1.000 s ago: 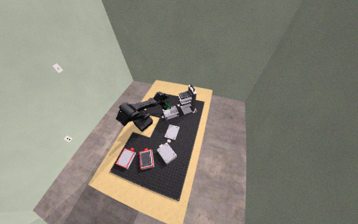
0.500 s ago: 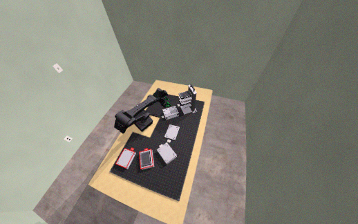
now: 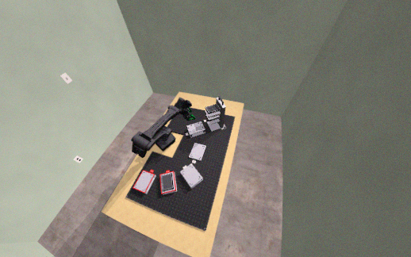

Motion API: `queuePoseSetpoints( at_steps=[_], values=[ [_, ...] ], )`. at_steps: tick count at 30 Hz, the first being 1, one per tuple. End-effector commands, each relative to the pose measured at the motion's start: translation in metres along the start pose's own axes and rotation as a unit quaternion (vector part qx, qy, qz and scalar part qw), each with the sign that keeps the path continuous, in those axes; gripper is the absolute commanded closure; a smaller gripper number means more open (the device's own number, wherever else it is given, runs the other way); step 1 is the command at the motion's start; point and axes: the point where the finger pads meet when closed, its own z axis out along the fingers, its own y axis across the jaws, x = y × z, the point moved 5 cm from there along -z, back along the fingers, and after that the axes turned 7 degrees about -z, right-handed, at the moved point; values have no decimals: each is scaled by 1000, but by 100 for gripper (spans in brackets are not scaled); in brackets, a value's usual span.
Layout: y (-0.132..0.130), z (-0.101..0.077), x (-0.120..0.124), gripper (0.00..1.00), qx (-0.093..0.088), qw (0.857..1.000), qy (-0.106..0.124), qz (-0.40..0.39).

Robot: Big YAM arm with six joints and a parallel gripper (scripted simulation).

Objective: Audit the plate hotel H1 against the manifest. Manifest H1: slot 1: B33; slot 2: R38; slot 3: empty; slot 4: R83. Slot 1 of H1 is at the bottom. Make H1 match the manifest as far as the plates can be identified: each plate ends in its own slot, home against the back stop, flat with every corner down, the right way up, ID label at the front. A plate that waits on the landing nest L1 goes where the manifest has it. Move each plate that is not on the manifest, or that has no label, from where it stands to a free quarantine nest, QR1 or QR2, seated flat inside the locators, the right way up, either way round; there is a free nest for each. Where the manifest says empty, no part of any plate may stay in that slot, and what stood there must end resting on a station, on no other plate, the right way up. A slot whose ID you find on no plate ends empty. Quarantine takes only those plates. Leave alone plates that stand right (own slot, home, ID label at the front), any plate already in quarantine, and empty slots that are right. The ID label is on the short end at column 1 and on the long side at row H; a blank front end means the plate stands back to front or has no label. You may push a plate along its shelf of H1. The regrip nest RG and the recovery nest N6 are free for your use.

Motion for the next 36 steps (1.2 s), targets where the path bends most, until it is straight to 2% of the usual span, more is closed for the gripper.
queuePoseSetpoints(
  at_steps=[1, 14, 16, 17, 21, 22, 23, 25, 28, 30, 31, 36],
  values=[
    [-2, 7, -1, 0, 4, 1000, -2, 9],
    [2, 38, 30, 0, 5, 1000, -2, 8],
    [2, 38, 30, 0, 5, 1000, -2, 8],
    [0, 36, -1, 0, 5, 999, -23, 27],
    [-1, 40, -5, 0, 5, 999, -23, 26],
    [0, 42, 11, 0, 5, 1000, -12, 16],
    [0, 44, 14, 0, 5, 1000, -9, 13],
    [-1, 44, -8, 0, 5, 999, -23, 26],
    [-2, 47, -9, 0, 5, 999, -22, 24],
    [-1, 50, 0, 0, 5, 1000, -15, 18],
    [-2, 50, -8, 0, 6, 1000, -19, 22],
    [-3, 53, -16, 0, 6, 999, -23, 25]
  ],
)
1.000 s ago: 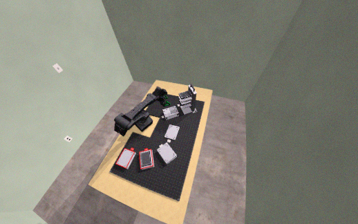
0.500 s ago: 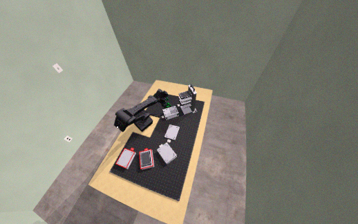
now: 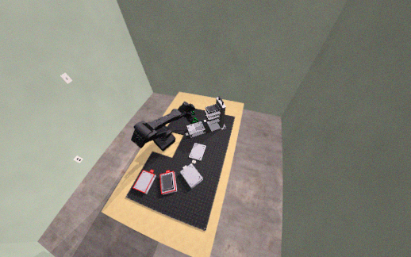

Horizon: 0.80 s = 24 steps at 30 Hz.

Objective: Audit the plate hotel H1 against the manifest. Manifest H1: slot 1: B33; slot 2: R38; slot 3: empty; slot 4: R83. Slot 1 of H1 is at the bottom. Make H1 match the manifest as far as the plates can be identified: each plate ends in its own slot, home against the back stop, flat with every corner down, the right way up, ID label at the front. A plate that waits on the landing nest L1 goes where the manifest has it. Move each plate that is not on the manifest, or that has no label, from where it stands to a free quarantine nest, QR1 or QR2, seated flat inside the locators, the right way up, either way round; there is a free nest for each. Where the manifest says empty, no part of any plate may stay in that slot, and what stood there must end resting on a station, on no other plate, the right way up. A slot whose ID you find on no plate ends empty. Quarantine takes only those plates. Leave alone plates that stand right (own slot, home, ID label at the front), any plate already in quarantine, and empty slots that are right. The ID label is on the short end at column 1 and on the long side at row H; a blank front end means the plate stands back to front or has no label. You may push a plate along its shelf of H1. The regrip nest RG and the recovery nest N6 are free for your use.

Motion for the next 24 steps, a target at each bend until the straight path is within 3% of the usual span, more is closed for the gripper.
queuePoseSetpoints(
  at_steps=[1, 3, 6, 10, 14, 15, 17, 20, 22, 24],
  values=[
    [-3, 5, -34, 0, 3, 1000, -24, 17],
    [-2, 8, -24, 0, 3, 1000, -15, 9],
    [-4, 10, -39, 0, 4, 1000, -24, 16],
    [-3, 14, -31, 0, 4, 1000, -16, 9],
    [-4, 16, -43, 0, 4, 1000, -24, 15],
    [-3, 18, -26, 0, 4, 1000, -11, 5],
    [-5, 19, -47, 0, 4, 1000, -24, 15],
    [-5, 22, -50, 0, 5, 1000, -25, 15],
    [-5, 24, -39, 0, 4, 1000, -16, 8],
    [-6, 26, -51, 0, 5, 1000, -23, 13]
  ],
)
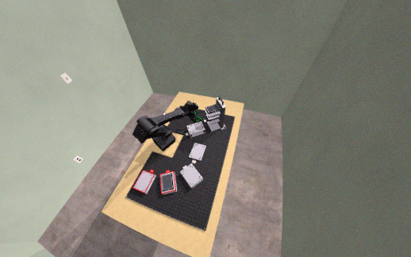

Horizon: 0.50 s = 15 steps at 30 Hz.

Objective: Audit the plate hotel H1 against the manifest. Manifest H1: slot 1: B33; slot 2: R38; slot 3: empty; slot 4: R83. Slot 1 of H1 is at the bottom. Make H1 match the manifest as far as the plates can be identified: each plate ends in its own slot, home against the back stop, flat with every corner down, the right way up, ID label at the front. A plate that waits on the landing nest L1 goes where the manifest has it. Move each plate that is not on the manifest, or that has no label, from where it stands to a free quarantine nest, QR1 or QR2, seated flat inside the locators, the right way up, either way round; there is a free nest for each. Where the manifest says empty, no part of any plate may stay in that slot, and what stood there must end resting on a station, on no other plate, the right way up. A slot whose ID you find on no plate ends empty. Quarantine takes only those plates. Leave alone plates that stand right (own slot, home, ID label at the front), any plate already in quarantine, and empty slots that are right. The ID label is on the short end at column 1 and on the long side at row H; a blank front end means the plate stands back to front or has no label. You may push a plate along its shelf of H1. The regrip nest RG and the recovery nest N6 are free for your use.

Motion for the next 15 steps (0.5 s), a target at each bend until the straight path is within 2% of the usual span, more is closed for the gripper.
queuePoseSetpoints(
  at_steps=[1, 4, 5, 7, 8, 10, 13, 15],
  values=[
    [-3, 7, -32, 0, 5, 1000, -22, 13],
    [-4, 10, -35, 0, 5, 1000, -22, 13],
    [-3, 11, -27, 0, 4, 1000, -16, 8],
    [-3, 11, -27, 0, 4, 1000, -16, 8],
    [-2, 12, -13, 0, 4, 1000, -4, -1],
    [-4, 14, -38, 0, 5, 1000, -22, 12],
    [-5, 17, -41, 0, 5, 1000, -22, 12],
    [-4, 19, -33, 0, 5, 1000, -14, 7]
  ],
)
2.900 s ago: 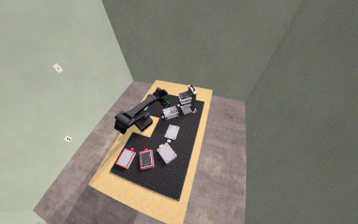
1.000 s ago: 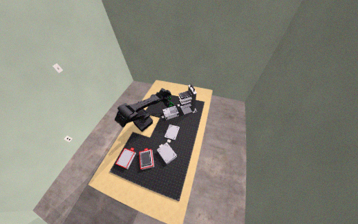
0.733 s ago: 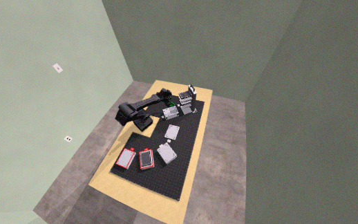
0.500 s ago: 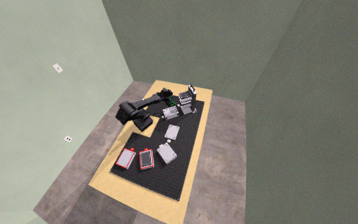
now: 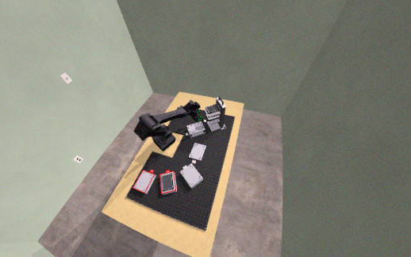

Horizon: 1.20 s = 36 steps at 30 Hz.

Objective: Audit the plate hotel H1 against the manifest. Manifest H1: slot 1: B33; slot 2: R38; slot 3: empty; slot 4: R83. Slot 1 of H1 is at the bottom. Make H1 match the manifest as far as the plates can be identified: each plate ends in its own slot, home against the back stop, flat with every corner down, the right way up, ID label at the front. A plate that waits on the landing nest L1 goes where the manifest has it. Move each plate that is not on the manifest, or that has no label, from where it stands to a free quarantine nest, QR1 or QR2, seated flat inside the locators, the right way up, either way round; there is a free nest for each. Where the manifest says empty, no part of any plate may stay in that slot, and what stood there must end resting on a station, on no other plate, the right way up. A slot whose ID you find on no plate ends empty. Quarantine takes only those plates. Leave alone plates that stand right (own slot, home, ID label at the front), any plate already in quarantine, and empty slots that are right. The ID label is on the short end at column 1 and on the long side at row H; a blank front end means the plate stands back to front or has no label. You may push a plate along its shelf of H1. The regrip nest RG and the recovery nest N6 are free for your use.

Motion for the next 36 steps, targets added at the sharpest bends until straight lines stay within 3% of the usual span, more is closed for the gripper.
queuePoseSetpoints(
  at_steps=[1, 5, 10, 11, 15, 17, 22, 26, 27, 29, 36],
  values=[
    [-3, 7, -22, 0, 5, 1000, -15, 8],
    [-4, 11, -33, 0, 5, 1000, -21, 12],
    [-3, 14, -24, 0, 5, 1000, -11, 4],
    [-5, 15, -37, 0, 6, 1000, -21, 11],
    [-5, 19, -40, 0, 6, 1000, -21, 11],
    [-4, 21, -30, 0, 5, 1000, -12, 5],
    [-6, 26, -47, 0, 6, 1000, -21, 11],
    [-6, 28, -40, 0, 5, 1000, -15, 7],
    [-4, 29, -27, 0, 4, 1000, -2, -3],
    [-7, 31, -51, 0, 6, 1000, -21, 10],
    [-7, 38, -50, 0, 6, 1000, -15, 6]
  ],
)
